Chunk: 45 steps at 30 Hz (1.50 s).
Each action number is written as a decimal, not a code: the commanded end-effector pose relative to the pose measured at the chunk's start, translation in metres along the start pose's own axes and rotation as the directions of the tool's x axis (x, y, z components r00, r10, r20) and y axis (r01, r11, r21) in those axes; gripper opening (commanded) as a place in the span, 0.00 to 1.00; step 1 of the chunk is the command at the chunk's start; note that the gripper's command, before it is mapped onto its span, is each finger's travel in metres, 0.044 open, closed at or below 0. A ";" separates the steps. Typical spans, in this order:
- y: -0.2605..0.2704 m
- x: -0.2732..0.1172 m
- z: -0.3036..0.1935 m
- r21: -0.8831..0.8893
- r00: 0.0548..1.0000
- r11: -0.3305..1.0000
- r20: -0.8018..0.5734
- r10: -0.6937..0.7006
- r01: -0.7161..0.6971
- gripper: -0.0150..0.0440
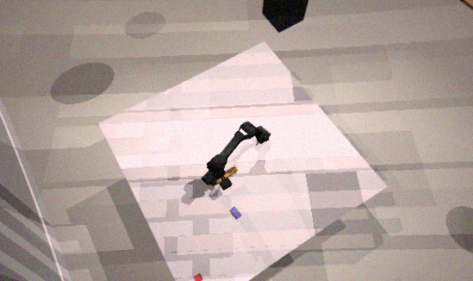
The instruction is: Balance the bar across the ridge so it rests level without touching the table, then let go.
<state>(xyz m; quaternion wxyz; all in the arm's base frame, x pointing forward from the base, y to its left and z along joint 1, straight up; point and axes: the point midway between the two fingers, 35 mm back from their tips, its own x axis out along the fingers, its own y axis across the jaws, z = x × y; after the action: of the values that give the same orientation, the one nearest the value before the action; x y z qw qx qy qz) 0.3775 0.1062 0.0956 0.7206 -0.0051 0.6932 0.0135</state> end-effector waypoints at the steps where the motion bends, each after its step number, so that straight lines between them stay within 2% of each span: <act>1: 0.000 0.000 0.000 0.000 1.000 1.000 -0.001 -0.001 0.001 0.97; 2: 0.000 0.000 0.000 0.000 1.000 1.000 -0.001 -0.001 0.001 1.00; 6: 0.000 -0.007 0.001 0.000 1.000 1.000 0.000 -0.001 0.001 1.00; 15: 0.000 -0.098 0.000 0.000 1.000 1.000 0.010 0.002 -0.002 1.00; 45: 0.000 -0.100 0.000 0.000 1.000 1.000 0.010 0.002 -0.002 1.00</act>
<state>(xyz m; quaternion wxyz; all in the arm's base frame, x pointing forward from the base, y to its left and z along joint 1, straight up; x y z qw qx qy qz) 0.3743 0.1051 0.1955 0.7255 -0.0042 0.6881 0.0146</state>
